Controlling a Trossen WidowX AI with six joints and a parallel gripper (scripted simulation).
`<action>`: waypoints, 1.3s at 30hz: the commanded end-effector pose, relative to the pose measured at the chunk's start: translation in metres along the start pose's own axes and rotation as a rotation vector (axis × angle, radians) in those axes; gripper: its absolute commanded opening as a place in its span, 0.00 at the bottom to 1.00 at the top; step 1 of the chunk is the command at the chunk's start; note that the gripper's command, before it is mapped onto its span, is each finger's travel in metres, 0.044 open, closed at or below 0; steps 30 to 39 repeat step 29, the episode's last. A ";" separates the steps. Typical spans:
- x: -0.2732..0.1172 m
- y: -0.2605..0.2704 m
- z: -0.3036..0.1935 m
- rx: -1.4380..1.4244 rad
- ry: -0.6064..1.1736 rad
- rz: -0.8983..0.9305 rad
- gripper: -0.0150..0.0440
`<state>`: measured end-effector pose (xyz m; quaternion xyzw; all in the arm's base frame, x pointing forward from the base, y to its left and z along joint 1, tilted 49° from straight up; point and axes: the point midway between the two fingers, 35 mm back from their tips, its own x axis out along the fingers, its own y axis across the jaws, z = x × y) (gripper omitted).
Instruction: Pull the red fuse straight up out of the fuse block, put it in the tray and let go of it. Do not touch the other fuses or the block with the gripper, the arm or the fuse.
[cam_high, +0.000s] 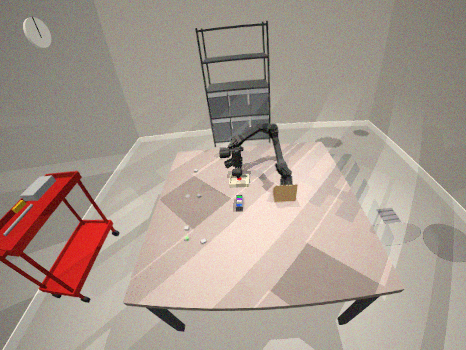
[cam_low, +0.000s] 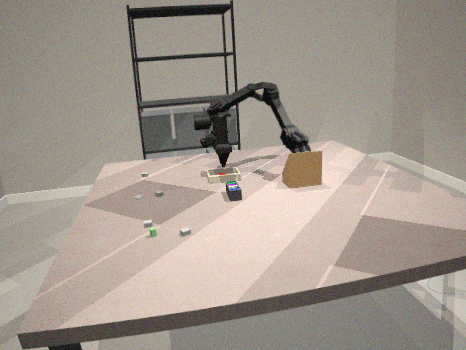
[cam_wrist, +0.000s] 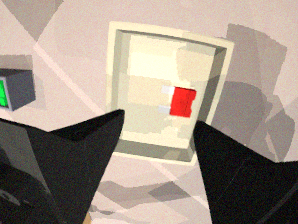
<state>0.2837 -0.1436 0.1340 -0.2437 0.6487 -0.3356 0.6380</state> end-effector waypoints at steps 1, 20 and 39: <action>-0.002 0.000 0.000 0.002 0.001 0.000 0.81; -0.036 0.001 -0.001 -0.008 0.002 -0.004 0.81; -0.036 0.001 -0.001 -0.008 0.002 -0.004 0.81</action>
